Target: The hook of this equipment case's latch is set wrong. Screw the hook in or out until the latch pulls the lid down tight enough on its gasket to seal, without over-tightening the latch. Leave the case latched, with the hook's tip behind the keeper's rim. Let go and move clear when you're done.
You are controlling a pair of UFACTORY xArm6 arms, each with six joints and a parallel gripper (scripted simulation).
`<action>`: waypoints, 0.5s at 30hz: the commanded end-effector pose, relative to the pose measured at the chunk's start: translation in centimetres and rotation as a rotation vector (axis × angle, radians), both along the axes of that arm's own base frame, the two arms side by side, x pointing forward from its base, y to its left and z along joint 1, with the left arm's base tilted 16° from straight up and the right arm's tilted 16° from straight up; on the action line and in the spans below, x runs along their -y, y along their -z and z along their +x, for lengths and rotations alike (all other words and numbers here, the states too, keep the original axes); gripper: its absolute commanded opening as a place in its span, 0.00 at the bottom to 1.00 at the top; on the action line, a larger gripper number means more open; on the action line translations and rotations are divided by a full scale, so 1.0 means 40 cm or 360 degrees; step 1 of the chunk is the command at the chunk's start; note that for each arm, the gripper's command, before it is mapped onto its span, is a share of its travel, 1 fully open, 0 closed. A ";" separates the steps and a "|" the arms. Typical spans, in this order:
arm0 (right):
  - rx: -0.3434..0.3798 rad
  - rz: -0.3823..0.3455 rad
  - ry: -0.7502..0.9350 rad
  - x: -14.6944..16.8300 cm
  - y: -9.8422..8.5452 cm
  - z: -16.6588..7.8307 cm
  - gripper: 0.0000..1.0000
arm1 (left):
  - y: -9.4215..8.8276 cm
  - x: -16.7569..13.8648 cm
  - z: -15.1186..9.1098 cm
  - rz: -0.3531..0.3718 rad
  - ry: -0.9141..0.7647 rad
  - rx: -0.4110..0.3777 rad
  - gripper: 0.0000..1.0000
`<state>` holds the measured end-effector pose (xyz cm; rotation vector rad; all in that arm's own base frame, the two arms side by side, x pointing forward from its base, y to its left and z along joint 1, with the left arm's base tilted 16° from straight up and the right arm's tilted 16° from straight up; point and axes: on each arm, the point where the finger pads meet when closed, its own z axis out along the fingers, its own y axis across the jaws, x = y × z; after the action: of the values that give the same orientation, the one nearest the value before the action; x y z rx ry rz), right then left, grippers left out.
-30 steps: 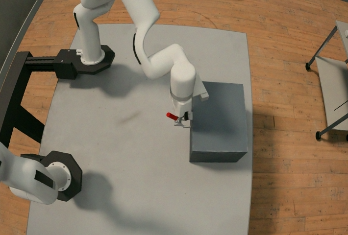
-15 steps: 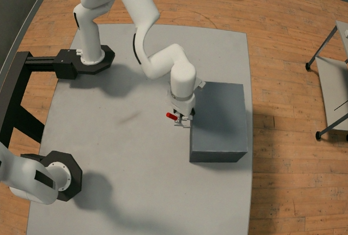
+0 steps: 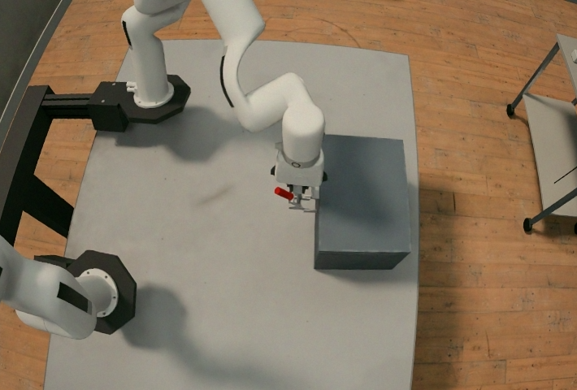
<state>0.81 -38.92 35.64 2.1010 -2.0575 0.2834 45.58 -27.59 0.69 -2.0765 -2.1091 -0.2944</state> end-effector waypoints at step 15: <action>0.0000 -0.0007 0.0000 0.001 -0.005 0.000 1.00 | -0.005 0.004 0.002 -0.0009 -0.0957 0.0291 0.24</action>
<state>0.81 -38.92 35.64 2.1010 -2.0575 0.2834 45.54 -27.61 0.68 -1.5714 -2.5586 -0.3564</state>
